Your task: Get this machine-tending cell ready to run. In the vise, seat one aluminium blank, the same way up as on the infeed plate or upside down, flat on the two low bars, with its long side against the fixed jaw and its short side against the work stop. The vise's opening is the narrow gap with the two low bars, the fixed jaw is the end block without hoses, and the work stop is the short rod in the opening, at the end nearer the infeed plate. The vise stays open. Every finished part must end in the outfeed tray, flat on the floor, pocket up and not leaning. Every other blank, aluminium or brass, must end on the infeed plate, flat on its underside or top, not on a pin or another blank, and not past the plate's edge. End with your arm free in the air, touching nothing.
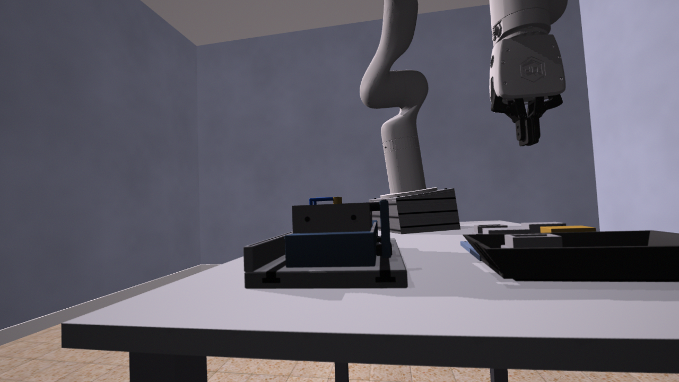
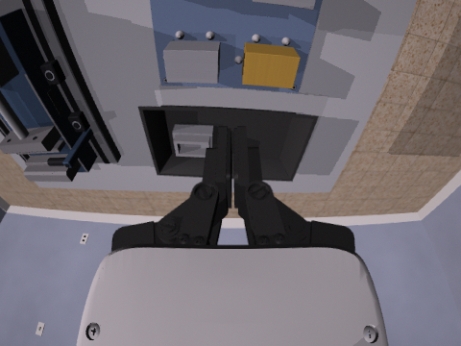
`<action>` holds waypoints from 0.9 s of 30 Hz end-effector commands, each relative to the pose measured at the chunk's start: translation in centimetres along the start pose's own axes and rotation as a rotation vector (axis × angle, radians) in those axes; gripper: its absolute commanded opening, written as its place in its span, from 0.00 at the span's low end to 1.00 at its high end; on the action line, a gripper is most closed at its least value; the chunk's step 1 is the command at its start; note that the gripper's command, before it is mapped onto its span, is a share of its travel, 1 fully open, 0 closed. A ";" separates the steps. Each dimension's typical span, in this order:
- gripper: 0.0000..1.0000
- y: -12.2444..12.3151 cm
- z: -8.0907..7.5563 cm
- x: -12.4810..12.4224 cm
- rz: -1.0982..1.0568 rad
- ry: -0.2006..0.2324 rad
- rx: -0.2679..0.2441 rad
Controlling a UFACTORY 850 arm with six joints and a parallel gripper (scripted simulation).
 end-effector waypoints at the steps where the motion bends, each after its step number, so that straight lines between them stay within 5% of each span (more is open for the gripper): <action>1: 0.00 3.7 -0.1 0.3 0.002 -0.002 -0.004; 3: 0.00 3.7 -0.1 0.3 0.002 -0.002 -0.004; 4: 0.00 6.2 -0.1 0.4 0.002 -0.004 -0.005; 15: 0.00 16.1 -0.1 -0.2 0.001 0.002 -0.001; 27: 0.00 16.7 0.0 -0.2 0.000 0.003 -0.001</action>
Point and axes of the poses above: the point where the finger pads meet when closed, its own z axis out along the fingers, its own x axis across the jaws, y = z × x, the point moved 6 cm from there along -z, back along the fingers, and after that the axes turned 4 degrees about z, right-handed, at the moved point
